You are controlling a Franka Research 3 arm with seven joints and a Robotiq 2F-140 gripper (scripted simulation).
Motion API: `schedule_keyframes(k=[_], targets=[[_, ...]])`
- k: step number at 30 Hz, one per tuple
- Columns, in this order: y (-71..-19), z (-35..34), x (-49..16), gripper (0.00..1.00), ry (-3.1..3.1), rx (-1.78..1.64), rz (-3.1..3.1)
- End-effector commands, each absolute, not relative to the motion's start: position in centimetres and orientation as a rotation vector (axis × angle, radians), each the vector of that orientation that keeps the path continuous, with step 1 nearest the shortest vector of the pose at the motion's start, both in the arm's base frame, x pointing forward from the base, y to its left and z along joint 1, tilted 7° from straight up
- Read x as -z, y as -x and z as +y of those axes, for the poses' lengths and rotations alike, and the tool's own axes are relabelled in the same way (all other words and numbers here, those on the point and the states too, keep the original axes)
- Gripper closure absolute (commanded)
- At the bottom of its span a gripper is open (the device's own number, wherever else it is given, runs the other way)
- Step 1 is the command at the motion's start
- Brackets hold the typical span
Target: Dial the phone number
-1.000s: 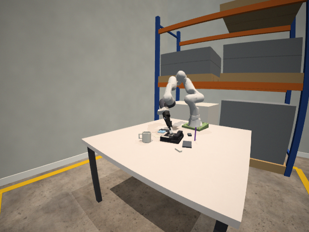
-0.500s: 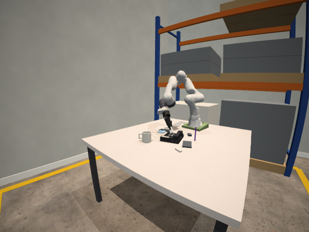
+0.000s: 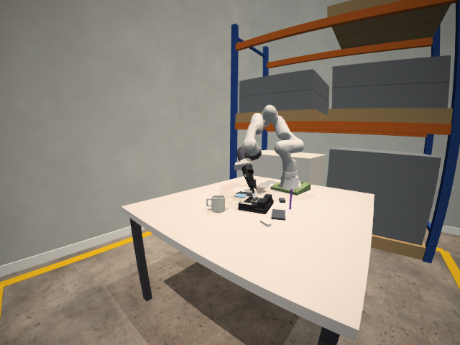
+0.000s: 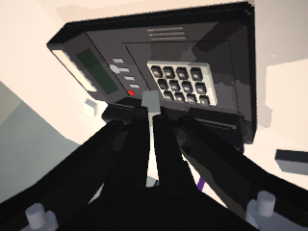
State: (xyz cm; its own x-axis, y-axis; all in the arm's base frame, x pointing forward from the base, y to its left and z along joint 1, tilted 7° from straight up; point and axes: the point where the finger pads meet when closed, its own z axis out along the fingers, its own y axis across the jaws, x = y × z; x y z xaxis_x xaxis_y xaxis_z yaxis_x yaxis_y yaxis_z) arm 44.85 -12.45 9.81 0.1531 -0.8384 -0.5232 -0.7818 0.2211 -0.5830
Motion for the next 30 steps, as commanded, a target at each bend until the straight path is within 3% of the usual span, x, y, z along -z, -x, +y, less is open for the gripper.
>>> schedule_keyframes(k=[1,30], targets=[[-44.77,-12.28,-9.79,1.0,1.55,0.075,1.621],[-44.87,-12.31,-9.0,1.0,1.55,0.075,1.621]])
